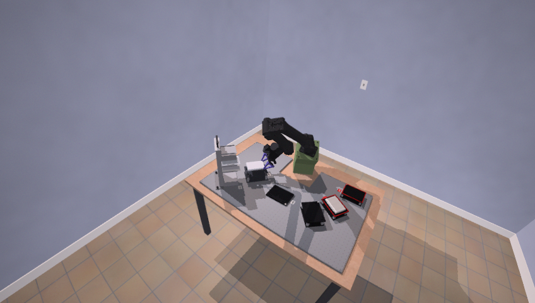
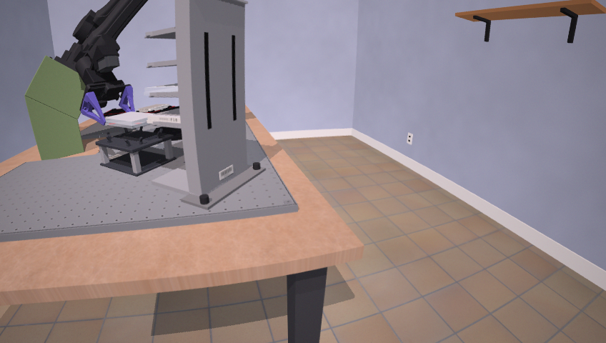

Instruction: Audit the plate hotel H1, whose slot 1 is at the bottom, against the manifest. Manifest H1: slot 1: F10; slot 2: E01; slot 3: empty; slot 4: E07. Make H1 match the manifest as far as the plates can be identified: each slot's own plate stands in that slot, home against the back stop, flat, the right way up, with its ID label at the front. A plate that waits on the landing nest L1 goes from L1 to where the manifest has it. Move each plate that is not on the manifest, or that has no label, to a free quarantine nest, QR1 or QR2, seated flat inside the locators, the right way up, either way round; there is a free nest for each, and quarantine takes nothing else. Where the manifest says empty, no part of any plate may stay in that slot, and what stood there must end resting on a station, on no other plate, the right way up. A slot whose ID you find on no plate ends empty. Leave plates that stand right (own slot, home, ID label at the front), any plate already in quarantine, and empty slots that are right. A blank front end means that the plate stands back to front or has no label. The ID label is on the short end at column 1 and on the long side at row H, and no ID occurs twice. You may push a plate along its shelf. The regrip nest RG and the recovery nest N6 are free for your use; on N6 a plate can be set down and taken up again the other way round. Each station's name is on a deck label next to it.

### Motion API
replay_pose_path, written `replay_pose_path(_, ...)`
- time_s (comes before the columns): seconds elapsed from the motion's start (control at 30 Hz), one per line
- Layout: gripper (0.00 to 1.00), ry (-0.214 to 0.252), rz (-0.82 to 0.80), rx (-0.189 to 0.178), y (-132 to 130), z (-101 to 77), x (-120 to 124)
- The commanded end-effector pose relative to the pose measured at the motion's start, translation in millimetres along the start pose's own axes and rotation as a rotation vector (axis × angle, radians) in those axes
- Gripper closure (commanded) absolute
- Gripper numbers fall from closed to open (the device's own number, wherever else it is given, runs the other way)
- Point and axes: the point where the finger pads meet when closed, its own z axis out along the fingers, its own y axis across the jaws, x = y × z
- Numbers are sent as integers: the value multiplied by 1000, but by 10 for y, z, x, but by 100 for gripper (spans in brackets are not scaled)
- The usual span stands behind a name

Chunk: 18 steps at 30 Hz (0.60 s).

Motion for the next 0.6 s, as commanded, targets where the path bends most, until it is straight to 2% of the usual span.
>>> replay_pose_path(0.0,14,-13,-6,-10,27,38,-14)
replay_pose_path(0.1,14,-13,-6,-10,27,41,-10)
replay_pose_path(0.13,14,-16,2,5,-17,-2,-10)
replay_pose_path(0.23,14,-12,-5,-10,28,52,8)
replay_pose_path(0.57,14,-12,-6,-10,28,87,44)
